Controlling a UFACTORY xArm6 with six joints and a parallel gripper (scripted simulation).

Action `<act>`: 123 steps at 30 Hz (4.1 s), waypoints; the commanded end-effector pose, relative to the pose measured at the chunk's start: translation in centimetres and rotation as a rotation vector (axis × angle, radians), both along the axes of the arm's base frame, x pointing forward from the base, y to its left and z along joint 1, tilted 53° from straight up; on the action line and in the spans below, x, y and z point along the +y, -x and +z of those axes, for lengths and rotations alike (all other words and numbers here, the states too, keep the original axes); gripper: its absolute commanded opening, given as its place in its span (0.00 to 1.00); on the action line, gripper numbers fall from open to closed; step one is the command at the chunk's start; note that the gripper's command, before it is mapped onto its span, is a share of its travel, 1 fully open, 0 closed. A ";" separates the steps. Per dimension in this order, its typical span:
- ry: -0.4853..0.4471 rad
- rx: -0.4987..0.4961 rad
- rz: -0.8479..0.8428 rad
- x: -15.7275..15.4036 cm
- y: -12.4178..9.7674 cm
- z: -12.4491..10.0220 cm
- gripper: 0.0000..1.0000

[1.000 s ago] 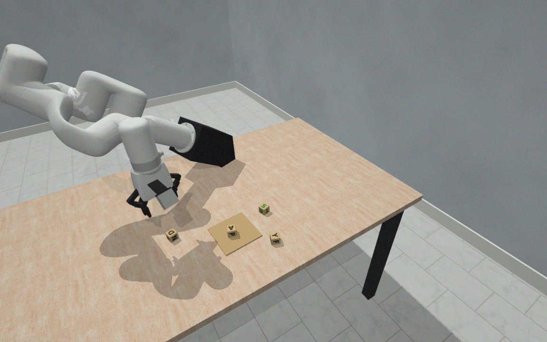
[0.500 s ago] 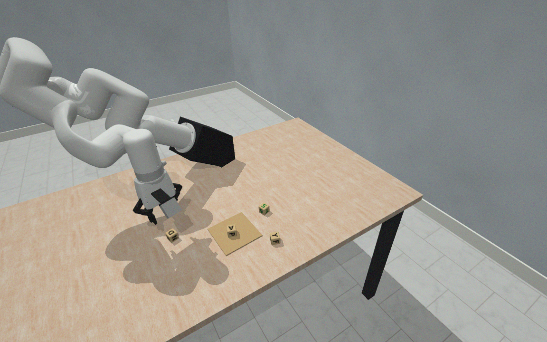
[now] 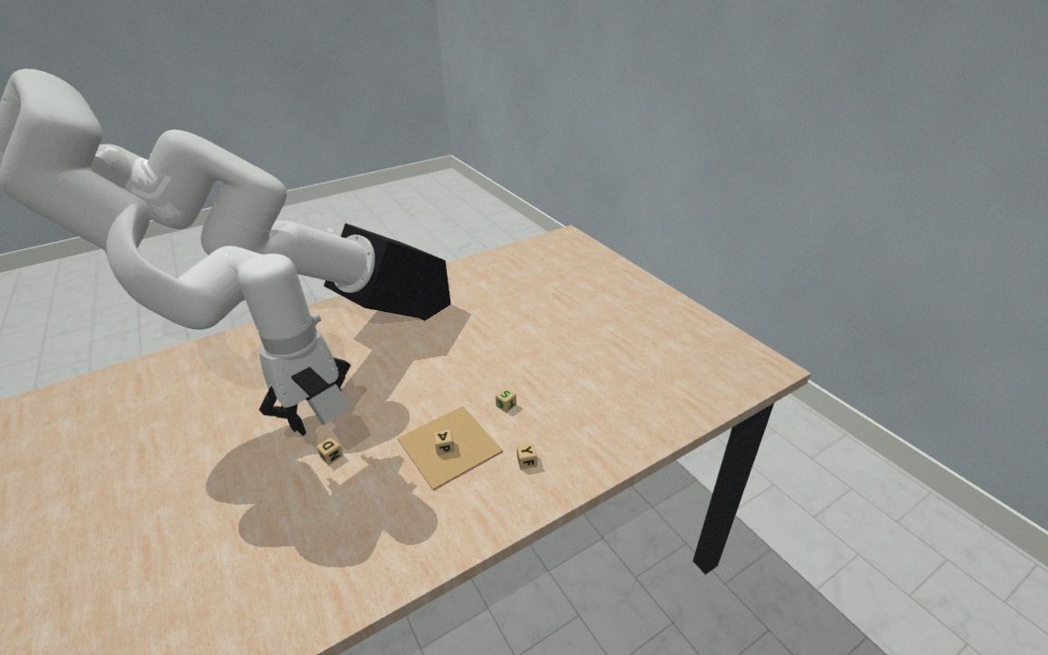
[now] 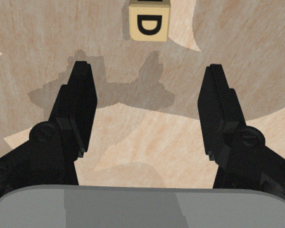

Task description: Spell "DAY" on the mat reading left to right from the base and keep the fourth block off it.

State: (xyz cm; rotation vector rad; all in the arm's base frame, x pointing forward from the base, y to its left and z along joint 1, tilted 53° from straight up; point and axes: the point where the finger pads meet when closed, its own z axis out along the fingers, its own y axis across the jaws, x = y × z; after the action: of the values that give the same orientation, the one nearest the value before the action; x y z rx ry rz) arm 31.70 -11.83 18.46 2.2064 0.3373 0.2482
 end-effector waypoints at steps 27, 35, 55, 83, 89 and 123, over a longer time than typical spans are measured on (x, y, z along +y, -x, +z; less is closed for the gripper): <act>0.000 -0.002 0.001 -0.1 -0.1 0.0 0.69; 0.000 -0.002 0.000 -0.6 -0.3 -0.4 0.69; 0.000 -0.002 0.000 -2.4 -1.1 -1.9 0.69; 0.000 -0.002 0.000 -3.9 -1.7 -3.1 0.69; 0.000 -0.002 0.000 -3.9 -1.7 -3.1 0.69; 0.000 -0.002 0.000 -3.9 -1.7 -3.1 0.69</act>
State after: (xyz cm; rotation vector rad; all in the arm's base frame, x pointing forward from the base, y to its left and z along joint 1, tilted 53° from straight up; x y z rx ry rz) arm 33.34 -15.71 15.26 2.2060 0.3363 0.2483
